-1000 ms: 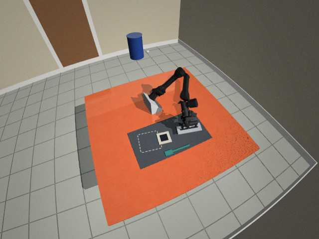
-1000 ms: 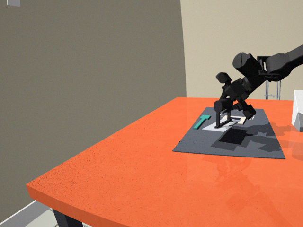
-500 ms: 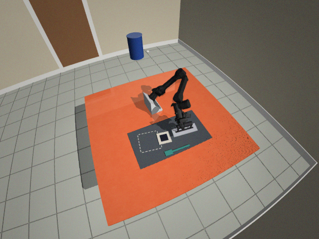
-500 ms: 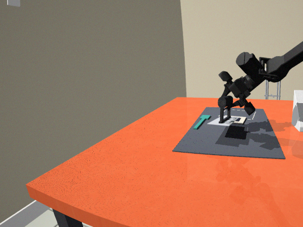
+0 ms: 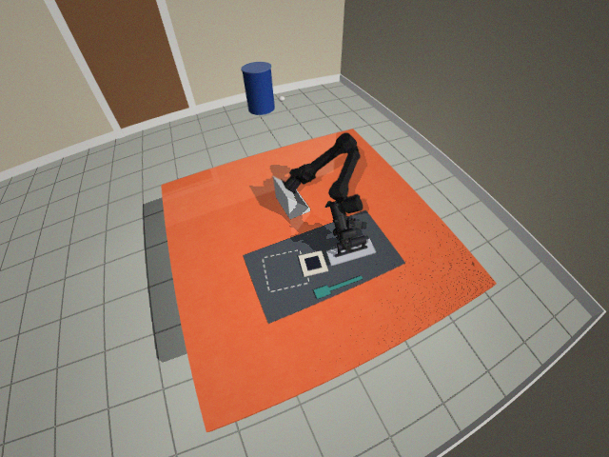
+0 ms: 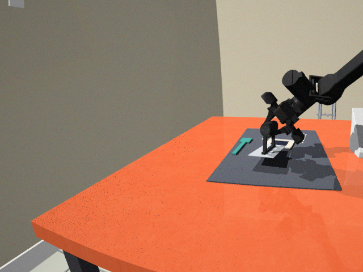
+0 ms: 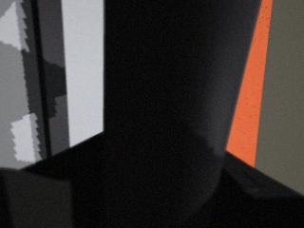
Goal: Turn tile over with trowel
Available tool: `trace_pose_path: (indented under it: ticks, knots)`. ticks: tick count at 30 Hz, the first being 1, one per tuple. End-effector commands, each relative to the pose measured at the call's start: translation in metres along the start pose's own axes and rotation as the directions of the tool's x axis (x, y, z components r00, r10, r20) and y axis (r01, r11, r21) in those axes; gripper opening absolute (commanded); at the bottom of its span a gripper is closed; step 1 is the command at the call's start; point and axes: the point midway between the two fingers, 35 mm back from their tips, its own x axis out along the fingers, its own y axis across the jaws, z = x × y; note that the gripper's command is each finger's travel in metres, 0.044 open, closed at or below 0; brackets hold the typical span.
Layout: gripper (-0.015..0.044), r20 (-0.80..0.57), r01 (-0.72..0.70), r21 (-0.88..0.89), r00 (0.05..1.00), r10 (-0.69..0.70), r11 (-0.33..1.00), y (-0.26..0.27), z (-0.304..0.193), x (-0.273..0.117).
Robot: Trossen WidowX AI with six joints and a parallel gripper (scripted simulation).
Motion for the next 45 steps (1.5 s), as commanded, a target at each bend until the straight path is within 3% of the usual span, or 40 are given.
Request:
trace_pose_path:
  ticks: [1, 45]
  knots:
    - [0.0, -0.003, 0.011, 0.007, 1.0, -0.011, 1.0, 0.002, -0.002, 0.005]
    - [0.0, -0.004, 0.012, 0.006, 1.0, -0.012, 1.0, 0.006, -0.056, 0.009]
